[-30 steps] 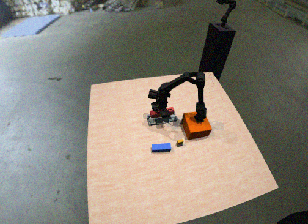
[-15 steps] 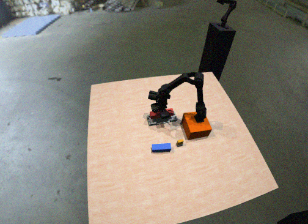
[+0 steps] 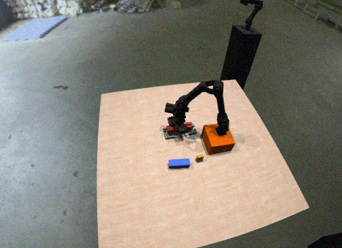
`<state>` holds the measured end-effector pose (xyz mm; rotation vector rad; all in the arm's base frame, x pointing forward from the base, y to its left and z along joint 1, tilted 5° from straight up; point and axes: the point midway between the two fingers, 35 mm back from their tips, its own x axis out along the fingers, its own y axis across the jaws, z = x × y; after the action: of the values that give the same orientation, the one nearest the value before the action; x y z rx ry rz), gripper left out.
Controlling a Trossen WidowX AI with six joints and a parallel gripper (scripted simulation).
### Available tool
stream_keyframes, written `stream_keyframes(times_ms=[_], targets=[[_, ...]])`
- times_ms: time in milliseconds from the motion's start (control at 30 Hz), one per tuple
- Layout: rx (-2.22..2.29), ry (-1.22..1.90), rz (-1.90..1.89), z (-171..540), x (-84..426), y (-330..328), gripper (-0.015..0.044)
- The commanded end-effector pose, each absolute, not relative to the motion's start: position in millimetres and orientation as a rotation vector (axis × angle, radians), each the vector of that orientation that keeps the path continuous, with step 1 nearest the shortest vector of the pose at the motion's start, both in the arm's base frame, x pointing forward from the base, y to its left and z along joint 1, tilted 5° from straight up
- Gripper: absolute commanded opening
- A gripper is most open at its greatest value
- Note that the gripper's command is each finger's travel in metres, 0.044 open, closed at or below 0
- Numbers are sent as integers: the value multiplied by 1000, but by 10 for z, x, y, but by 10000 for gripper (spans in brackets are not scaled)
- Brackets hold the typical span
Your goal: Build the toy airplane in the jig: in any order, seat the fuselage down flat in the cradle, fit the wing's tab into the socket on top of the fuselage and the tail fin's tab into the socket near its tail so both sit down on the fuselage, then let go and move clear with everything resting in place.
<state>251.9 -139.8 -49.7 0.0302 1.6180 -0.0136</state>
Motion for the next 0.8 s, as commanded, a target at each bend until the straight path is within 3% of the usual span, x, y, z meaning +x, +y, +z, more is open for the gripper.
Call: stream_keyframes(times_ms=[0,300,467,767], targets=[[28,1627,-9,-542,2497,-1393,195],[32,1621,-12,-519,2509,-1393,161],[32,1621,-12,-519,2509,-1393,30],[32,1621,-12,-519,2509,-1393,266]])
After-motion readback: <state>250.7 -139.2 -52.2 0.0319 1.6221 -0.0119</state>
